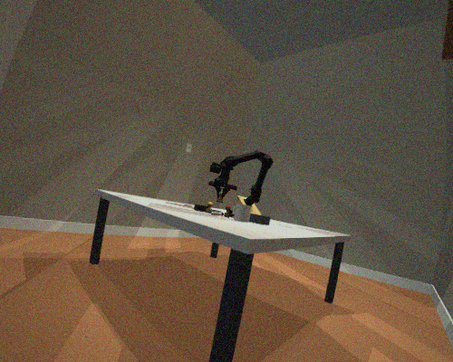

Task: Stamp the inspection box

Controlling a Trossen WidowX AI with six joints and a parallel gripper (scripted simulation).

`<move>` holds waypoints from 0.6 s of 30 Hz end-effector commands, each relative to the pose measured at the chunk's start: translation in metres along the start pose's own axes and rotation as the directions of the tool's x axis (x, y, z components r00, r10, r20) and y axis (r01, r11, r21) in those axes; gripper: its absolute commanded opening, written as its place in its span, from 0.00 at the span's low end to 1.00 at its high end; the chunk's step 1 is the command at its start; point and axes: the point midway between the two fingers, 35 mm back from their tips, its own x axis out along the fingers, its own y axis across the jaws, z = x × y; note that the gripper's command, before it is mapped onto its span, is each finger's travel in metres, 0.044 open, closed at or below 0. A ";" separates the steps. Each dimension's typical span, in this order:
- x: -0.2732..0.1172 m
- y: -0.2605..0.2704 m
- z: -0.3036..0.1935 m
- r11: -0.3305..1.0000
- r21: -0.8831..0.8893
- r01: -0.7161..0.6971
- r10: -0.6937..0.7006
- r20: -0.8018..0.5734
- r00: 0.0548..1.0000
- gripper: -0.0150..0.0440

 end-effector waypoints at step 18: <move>0.006 0.054 0.012 0.971 -0.237 -0.016 0.017 0.001 1.000 0.25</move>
